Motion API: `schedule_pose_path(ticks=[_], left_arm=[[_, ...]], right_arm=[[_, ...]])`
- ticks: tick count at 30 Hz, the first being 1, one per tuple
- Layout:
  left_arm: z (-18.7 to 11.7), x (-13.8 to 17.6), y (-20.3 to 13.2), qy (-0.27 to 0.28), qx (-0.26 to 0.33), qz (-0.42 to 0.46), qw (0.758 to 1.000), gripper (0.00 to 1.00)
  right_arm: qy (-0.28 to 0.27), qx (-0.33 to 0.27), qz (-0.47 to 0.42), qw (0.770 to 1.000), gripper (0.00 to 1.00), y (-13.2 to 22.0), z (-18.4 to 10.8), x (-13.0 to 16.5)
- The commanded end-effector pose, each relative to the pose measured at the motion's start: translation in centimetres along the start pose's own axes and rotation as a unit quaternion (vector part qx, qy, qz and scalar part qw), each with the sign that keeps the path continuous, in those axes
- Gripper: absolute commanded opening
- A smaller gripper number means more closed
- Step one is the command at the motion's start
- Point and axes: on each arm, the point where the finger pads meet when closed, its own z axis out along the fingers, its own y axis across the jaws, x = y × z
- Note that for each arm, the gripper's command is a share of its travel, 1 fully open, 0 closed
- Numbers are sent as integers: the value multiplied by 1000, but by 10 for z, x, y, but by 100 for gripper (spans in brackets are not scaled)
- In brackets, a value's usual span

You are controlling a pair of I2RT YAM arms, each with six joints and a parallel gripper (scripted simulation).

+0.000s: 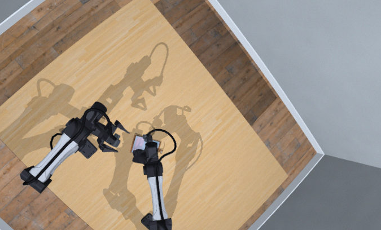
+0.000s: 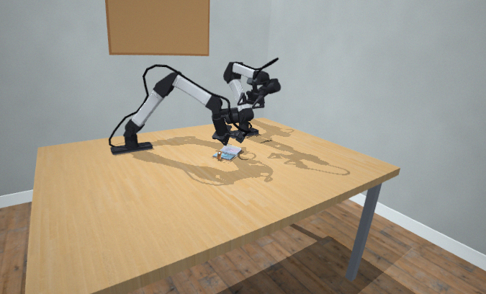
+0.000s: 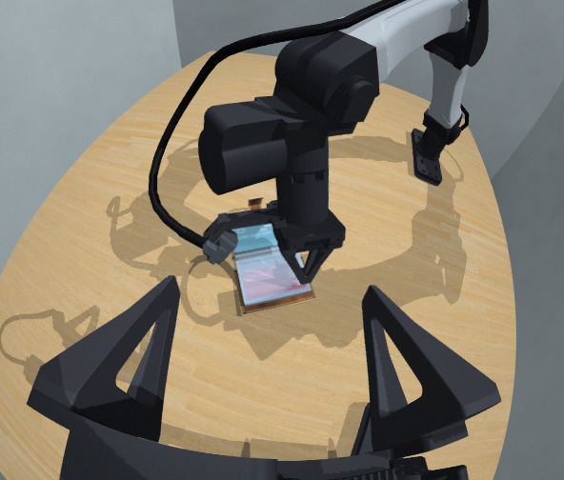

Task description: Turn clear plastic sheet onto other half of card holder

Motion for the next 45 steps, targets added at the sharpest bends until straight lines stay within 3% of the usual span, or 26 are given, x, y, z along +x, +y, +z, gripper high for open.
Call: schedule_pose_path(ticks=[1,8,11,13,15,19,24,28,30,37,45], left_arm=[[-1,-3,2,-2,-1,4,1000,100],[-1,16,-7,42,7,7,999,100],[-2,22,-12,57,13,13,998,100],[-2,22,-12,57,13,13,998,100],[-2,21,-14,54,18,14,998,100],[-2,20,-16,50,21,15,998,100],[-2,20,-16,51,21,15,998,100],[-2,20,-15,50,19,19,998,100],[-2,20,-15,50,19,19,998,100],[-2,19,-14,50,17,19,998,100],[-2,19,-14,50,17,19,998,100]], right_arm=[[-27,-13,-15,999,12,13,-18,-10],[-38,-24,-24,999,12,16,-51,-12],[-43,-27,-27,998,46,25,-66,-11],[-43,-27,-27,998,46,25,-66,-11],[-44,-27,-28,998,65,25,-81,-10],[-57,-13,-32,998,65,22,-101,-12],[-112,19,-42,993,65,23,-99,-20],[-188,66,-65,978,65,30,-101,-22],[-188,66,-65,978,65,30,-101,-22],[-283,139,-115,942,65,48,-96,0],[-327,184,-165,912,65,63,-83,26]])
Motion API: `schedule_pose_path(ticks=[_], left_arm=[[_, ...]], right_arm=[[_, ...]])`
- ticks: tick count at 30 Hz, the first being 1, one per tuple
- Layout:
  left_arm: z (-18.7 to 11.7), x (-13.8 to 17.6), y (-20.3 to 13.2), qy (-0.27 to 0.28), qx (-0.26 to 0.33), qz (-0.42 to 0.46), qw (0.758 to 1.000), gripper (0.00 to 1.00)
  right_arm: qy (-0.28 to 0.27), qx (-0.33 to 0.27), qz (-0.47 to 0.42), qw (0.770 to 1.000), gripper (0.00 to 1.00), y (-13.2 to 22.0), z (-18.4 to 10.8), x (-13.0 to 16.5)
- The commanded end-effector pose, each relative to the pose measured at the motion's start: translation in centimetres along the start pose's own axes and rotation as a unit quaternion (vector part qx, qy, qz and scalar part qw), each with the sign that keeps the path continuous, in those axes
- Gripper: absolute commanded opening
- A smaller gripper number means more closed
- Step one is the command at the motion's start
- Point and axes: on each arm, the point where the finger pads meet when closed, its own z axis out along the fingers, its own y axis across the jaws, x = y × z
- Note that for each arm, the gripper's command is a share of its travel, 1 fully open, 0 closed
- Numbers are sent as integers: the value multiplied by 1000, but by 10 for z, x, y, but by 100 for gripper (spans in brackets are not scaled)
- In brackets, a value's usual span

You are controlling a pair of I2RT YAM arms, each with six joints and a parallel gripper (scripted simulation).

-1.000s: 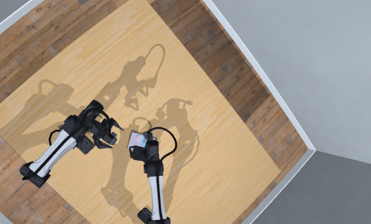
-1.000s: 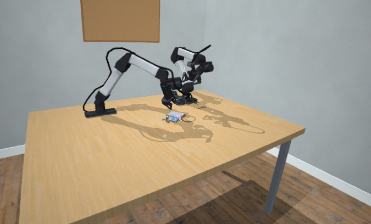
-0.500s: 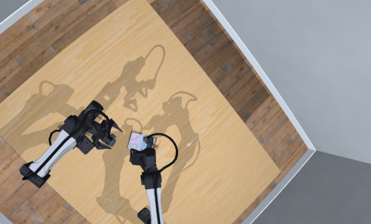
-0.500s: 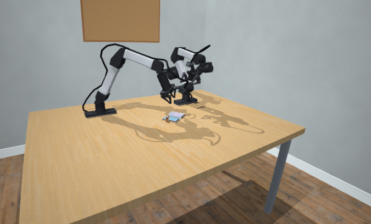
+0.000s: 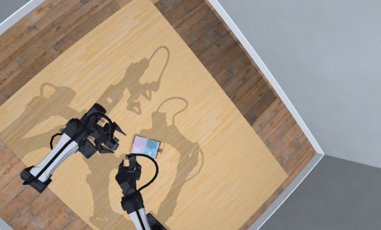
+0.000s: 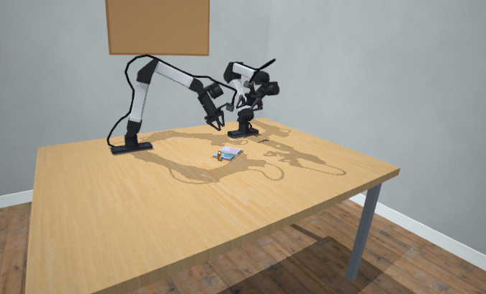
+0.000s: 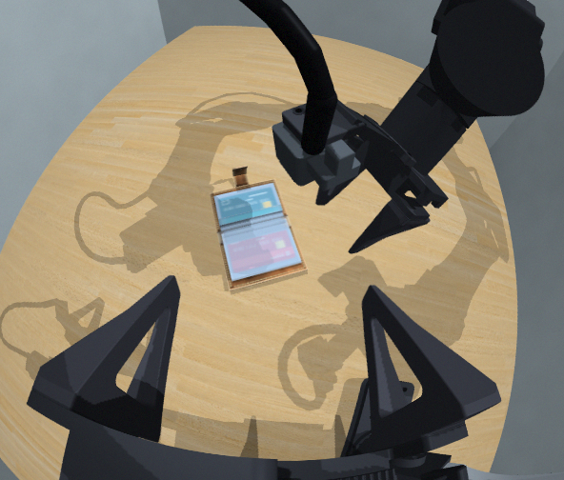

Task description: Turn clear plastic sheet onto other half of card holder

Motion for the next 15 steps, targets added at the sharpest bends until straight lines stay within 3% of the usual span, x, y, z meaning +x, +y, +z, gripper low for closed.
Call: schedule_pose_path(ticks=[1,7,15], left_arm=[[-1,-2,2,-1,-2,5,1000,100],[-1,-2,2,-1,-2,5,1000,100],[-1,-2,2,-1,-2,5,1000,100]], right_arm=[[-83,25,1,996,65,-3,-15,-26],[-73,24,-12,997,65,4,-14,-13],[-80,21,-8,997,65,5,-17,-19]])
